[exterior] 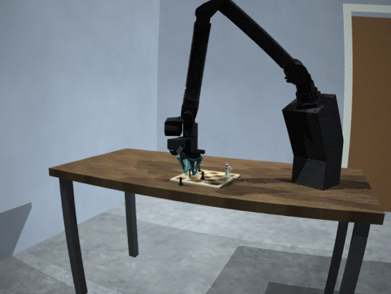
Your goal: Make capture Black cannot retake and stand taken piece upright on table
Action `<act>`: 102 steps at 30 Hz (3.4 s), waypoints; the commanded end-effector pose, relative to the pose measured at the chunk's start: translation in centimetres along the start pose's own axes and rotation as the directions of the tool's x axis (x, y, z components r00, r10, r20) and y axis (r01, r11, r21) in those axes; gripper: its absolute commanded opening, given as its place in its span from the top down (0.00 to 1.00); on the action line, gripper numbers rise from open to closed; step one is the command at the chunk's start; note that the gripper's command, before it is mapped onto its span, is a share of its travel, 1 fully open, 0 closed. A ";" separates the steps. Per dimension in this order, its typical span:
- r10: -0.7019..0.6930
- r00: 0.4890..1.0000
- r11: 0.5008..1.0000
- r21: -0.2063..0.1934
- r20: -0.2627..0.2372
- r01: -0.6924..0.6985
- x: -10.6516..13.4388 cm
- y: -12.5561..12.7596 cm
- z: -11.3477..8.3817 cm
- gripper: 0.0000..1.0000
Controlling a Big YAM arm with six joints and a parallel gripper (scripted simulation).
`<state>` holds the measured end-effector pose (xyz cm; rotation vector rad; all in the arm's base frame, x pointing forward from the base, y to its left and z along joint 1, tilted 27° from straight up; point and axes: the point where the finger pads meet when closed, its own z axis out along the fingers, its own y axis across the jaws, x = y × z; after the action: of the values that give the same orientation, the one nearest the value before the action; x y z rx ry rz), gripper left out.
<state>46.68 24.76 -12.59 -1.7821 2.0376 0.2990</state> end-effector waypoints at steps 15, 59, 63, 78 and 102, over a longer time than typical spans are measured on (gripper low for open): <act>-0.014 1.000 0.999 0.035 0.026 0.013 -2.0 -1.3 -0.9 0.59; -0.015 1.000 0.999 0.035 0.026 0.014 -2.0 -1.3 -0.9 1.00; -0.015 1.000 0.999 0.035 0.026 0.014 -2.0 -1.3 -1.0 1.00; -0.002 1.000 1.000 0.025 0.013 0.001 -0.2 -1.0 -8.0 1.00; -0.080 0.997 0.996 0.042 0.018 0.079 -0.9 -0.6 -11.3 1.00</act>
<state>44.89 20.80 -3.67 -1.8074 2.0075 0.2876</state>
